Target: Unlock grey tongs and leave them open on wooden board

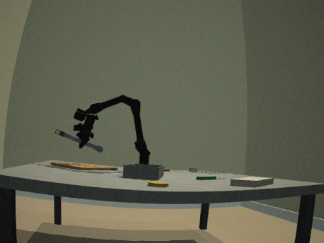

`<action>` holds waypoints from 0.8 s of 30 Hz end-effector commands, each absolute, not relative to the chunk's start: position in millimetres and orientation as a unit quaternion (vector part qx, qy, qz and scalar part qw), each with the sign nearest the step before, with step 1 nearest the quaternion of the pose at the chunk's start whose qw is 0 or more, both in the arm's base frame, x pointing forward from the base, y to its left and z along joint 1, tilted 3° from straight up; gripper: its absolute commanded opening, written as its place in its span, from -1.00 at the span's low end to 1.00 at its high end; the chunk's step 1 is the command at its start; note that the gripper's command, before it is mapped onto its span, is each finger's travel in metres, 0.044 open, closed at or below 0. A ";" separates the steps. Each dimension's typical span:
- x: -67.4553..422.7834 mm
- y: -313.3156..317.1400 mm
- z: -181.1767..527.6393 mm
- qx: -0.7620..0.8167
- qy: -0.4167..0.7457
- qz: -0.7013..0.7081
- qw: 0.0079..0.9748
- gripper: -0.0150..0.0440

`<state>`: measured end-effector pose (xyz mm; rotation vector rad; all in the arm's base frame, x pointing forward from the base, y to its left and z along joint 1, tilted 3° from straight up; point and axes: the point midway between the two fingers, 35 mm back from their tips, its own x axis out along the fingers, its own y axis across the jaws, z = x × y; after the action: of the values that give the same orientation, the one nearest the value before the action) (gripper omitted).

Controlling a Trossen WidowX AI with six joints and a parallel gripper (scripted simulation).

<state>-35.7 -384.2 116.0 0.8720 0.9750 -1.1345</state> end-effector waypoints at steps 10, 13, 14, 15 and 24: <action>-30.8 -376.8 112.6 0.414 0.521 -0.444 0.600 -1.00; -29.9 -374.3 112.6 0.420 0.540 -0.430 0.589 -1.00; -29.8 -373.9 112.7 0.421 0.543 -0.428 0.587 -1.00; -29.7 -373.8 112.7 0.421 0.544 -0.427 0.587 -1.00; -29.7 -373.8 112.4 0.421 0.544 -0.427 0.587 -1.00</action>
<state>-29.4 -373.1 111.9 0.9865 1.2608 -0.9994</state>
